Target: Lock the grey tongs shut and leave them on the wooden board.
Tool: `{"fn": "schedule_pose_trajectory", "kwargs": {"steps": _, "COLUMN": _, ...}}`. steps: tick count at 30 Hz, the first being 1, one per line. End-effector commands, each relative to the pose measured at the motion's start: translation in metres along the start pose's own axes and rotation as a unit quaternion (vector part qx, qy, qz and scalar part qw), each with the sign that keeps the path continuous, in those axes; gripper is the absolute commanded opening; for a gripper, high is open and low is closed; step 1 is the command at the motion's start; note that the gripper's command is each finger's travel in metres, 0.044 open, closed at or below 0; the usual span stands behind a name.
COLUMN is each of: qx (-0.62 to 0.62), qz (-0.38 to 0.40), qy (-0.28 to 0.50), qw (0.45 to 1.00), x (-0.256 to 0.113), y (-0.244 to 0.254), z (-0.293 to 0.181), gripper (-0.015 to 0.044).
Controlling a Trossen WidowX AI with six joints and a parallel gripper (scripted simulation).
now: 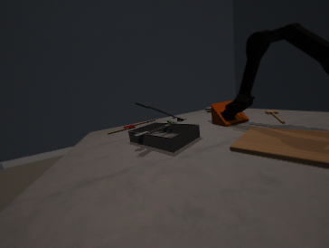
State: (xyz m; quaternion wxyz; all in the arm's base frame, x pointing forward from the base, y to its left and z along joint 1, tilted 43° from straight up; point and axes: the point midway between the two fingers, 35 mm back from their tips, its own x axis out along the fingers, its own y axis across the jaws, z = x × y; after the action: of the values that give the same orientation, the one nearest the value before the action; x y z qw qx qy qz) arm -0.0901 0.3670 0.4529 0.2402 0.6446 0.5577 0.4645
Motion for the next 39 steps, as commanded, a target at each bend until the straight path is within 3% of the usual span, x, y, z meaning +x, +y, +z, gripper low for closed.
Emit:
{"fn": "schedule_pose_trajectory", "kwargs": {"steps": 1, "qx": -0.082, "qz": 0.014, "qy": -0.051, "qw": 0.995, "x": 0.005, "y": 0.024, "z": 0.042, "gripper": -0.0150}}
{"fn": "schedule_pose_trajectory", "kwargs": {"steps": 14, "qx": -0.305, "qz": 0.006, "qy": -0.221, "qw": 0.926, "x": -0.012, "y": 0.086, "z": 0.177, "gripper": -0.0150}}
{"fn": "schedule_pose_trajectory", "kwargs": {"steps": 26, "qx": -0.313, "qz": -0.074, "qy": -0.330, "qw": 0.888, "x": -0.043, "y": 0.102, "z": 0.281, "gripper": -0.0150}}
{"fn": "schedule_pose_trajectory", "kwargs": {"steps": 31, "qx": -0.253, "qz": -0.140, "qy": -0.407, "qw": 0.867, "x": -0.081, "y": 0.099, "z": 0.354, "gripper": -0.0150}}
{"fn": "schedule_pose_trajectory", "kwargs": {"steps": 39, "qx": -0.080, "qz": -0.215, "qy": -0.535, "qw": 0.813, "x": -0.188, "y": 0.093, "z": 0.453, "gripper": -0.0150}}
